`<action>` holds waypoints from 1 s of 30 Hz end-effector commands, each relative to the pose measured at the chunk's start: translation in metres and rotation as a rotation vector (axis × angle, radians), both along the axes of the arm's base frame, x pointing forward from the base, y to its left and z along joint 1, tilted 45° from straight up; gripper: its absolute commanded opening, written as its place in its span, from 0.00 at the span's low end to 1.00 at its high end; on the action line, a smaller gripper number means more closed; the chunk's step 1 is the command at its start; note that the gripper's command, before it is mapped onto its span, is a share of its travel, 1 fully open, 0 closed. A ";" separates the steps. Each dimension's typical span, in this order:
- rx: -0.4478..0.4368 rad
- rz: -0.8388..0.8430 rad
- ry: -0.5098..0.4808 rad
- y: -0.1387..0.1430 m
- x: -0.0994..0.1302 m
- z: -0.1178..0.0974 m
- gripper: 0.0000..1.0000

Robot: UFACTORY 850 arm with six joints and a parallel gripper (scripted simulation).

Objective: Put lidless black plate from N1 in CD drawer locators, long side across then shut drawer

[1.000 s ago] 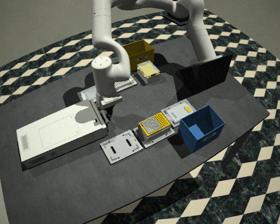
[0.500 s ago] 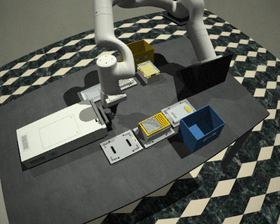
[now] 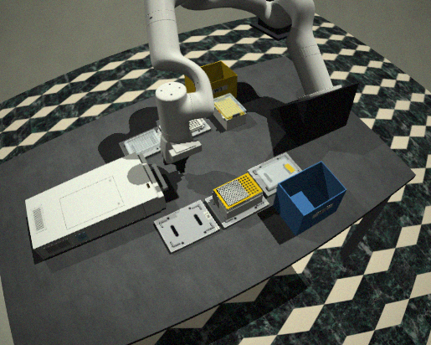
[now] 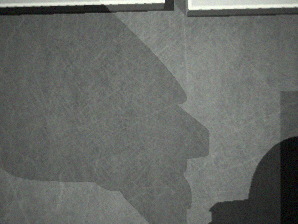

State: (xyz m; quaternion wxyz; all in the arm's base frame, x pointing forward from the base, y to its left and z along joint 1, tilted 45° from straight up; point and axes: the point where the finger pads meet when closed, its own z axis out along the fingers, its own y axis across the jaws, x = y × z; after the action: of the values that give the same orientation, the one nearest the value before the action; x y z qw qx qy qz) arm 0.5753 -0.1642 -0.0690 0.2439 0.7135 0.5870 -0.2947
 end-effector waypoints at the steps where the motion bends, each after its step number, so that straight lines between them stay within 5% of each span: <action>1: 0.000 0.001 -0.002 0.001 0.000 0.001 0.00; 30: 0.000 0.001 -0.002 0.024 0.005 0.024 0.00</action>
State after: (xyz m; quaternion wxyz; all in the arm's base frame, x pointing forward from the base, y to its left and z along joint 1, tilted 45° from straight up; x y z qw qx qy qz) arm 0.5792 -0.1422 -0.0467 0.2441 0.7135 0.5870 -0.2944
